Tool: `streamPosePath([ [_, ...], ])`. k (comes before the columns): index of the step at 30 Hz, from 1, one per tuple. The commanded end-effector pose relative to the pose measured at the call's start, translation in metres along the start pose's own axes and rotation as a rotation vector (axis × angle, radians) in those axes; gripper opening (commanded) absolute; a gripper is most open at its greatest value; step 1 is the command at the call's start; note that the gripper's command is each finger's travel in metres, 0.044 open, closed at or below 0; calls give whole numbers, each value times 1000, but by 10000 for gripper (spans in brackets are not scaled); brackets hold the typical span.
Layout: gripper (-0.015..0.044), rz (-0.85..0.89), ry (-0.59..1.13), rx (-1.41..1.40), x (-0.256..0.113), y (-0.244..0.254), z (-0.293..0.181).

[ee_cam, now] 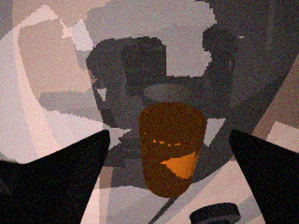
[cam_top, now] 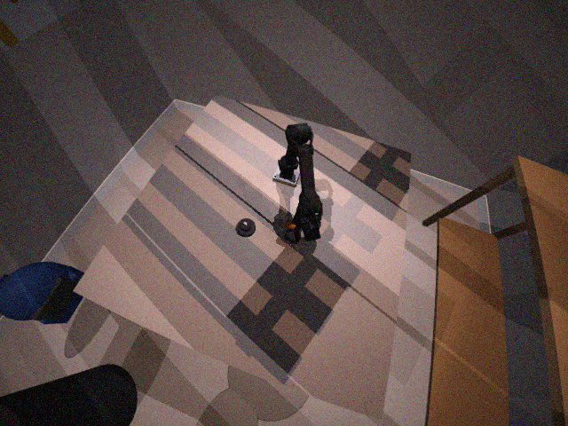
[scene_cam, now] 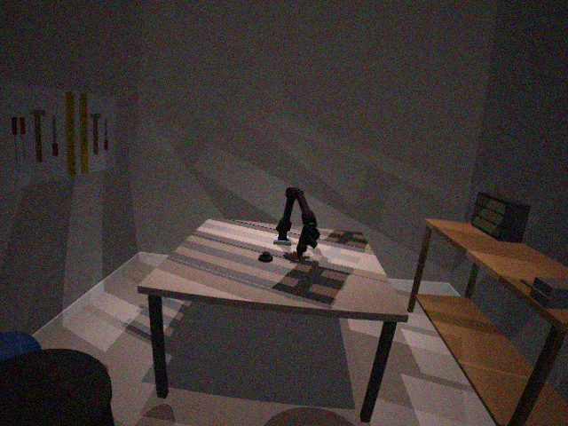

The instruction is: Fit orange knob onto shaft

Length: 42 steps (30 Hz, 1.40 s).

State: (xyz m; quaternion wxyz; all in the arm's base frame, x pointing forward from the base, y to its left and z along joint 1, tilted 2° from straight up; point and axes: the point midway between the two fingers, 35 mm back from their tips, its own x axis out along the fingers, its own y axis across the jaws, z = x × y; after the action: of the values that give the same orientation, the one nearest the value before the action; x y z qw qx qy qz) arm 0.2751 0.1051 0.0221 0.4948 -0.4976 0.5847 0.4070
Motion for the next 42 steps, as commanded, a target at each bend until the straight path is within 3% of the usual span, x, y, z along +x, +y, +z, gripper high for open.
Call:
streamPosePath([
  [1, 414, 3, 6, -6, 4, 1, -1],
  [8, 240, 3, 6, -6, 4, 1, -1],
  [15, 240, 3, 6, -6, 4, 1, -1],
  [24, 181, 3, 6, -6, 4, 1, -1],
  [28, 181, 3, -5, -4, 4, 1, -1],
  [42, 181, 5, -237, -1, -3, 1, -14],
])
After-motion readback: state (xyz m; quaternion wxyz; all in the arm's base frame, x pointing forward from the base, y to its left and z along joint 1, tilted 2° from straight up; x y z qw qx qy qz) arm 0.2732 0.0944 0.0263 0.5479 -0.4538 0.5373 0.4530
